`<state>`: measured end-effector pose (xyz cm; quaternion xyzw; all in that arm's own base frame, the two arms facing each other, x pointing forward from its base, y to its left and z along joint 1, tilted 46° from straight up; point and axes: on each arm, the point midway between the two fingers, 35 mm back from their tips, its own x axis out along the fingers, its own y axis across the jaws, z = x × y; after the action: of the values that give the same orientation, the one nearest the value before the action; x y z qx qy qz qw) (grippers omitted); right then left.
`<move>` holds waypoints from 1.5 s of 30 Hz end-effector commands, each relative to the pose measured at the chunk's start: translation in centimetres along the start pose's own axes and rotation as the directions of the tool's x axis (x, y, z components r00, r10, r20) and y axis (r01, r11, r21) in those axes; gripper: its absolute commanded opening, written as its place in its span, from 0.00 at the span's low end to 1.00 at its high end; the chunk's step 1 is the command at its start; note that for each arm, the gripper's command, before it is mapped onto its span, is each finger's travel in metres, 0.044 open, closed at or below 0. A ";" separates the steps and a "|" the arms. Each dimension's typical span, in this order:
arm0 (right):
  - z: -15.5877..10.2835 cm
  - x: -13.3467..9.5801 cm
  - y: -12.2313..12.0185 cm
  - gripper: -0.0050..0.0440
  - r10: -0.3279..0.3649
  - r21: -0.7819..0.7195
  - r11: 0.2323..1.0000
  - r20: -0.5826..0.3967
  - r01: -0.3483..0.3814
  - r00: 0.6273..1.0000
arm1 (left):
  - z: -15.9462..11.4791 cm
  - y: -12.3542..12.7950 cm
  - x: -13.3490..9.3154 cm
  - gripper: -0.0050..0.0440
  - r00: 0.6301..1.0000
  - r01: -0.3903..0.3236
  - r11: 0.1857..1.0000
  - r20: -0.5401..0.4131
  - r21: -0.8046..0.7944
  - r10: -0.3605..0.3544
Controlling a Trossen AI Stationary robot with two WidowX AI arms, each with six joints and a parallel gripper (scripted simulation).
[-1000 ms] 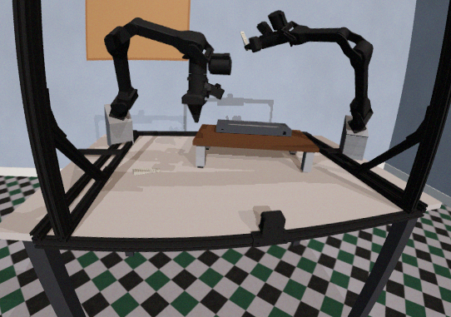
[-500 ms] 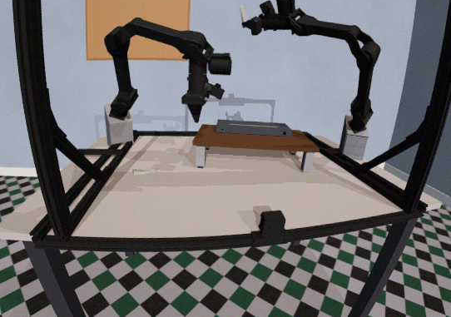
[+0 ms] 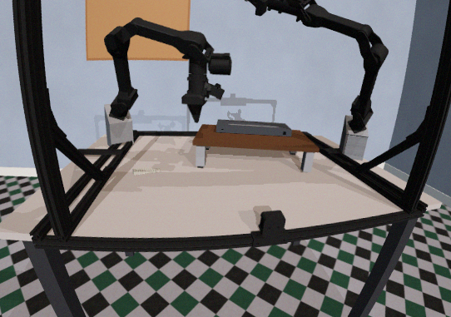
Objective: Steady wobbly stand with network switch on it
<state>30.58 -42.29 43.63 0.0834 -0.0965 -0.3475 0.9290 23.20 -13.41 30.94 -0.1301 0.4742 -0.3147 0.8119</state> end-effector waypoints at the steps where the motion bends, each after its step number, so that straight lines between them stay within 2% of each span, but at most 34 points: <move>1: 5.5 -1.5 1.6 0.10 0.017 -0.061 0.998 0.136 -0.009 0.991 | 0.0 0.0 0.0 0.10 1.000 0.000 1.000 0.000 0.000 0.000; 6: 11.3 -3.8 3.4 0.10 0.037 -0.130 0.992 0.292 0.001 0.956 | 0.0 0.0 0.0 0.10 1.000 0.000 1.000 0.000 0.000 0.000; 12: 11.3 -3.8 3.4 0.10 0.037 -0.130 0.992 0.292 0.001 0.956 | 0.0 0.0 0.0 0.10 1.000 0.000 1.000 0.000 0.000 0.000; 13: 12.0 -4.6 3.9 0.10 0.046 -0.134 0.991 0.310 -0.004 0.949 | 0.0 0.0 0.0 0.10 1.000 0.000 1.000 0.000 0.000 0.000; 18: 17.4 -7.6 5.8 0.10 0.071 -0.192 0.981 0.453 0.020 0.889 | 0.0 0.0 0.0 0.10 1.000 0.000 1.000 0.000 0.000 0.000; 23: 22.3 -11.4 7.8 0.10 0.100 -0.239 0.969 0.585 0.053 0.805 | 0.0 0.0 0.0 0.10 1.000 0.000 1.000 0.000 0.000 0.000; 29: 22.3 -11.4 7.8 0.10 0.100 -0.239 0.969 0.585 0.053 0.805 | 0.0 0.0 0.0 0.10 1.000 0.000 1.000 0.000 0.000 0.000; 34: 26.4 -15.8 10.0 0.10 0.134 -0.272 0.959 0.692 0.084 0.709 | 0.0 0.0 0.0 0.10 1.000 0.000 1.000 0.000 0.000 0.000; 40: 30.9 -21.6 12.4 0.10 0.170 -0.296 0.945 0.807 0.138 0.565 | 0.0 0.0 0.0 0.10 1.000 0.000 1.000 0.000 0.000 0.000; 45: 30.9 -21.6 12.4 0.10 0.170 -0.296 0.945 0.807 0.138 0.565 | 0.0 0.0 0.0 0.10 1.000 0.000 1.000 0.000 0.000 0.000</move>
<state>14.92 -20.99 73.64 -0.2438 -0.4619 -0.3435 0.7805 23.20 -13.41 30.93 -0.1301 0.4742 -0.3146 0.8119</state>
